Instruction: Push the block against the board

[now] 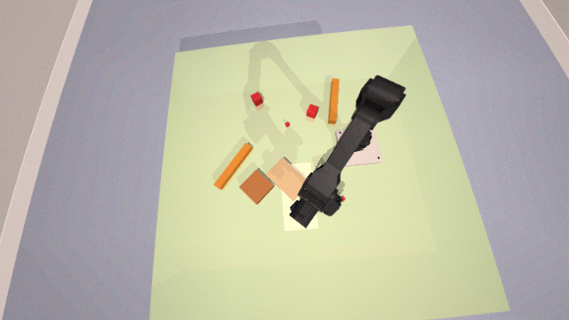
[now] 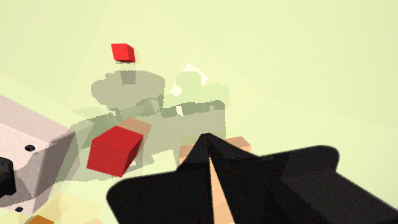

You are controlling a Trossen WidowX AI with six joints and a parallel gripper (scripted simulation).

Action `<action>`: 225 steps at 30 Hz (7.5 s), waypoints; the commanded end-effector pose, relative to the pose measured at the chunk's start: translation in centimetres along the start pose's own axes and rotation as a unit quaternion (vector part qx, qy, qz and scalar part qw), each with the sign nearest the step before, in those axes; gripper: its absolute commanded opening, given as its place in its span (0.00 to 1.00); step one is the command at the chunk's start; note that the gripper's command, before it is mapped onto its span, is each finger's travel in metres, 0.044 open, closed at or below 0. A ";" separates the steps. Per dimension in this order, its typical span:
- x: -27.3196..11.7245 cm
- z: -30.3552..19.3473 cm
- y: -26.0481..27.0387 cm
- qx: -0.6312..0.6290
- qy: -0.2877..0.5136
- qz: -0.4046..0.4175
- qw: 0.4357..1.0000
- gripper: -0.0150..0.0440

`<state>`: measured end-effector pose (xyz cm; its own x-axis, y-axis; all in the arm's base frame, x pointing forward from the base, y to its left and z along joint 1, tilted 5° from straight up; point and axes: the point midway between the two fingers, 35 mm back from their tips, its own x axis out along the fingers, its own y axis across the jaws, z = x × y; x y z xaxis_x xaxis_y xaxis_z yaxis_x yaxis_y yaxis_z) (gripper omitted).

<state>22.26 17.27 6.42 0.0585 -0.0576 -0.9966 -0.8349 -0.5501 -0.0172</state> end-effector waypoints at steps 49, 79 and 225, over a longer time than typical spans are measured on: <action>5.3 -3.8 -1.5 -0.003 0.002 0.002 1.000 0.25; 5.3 -6.0 -1.6 -0.003 0.003 0.002 1.000 0.25; 5.0 -19.4 5.6 0.705 0.011 -0.004 0.709 0.25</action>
<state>28.16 -2.41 2.87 0.0562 -0.0831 -0.9950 -0.5546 0.8260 -0.1004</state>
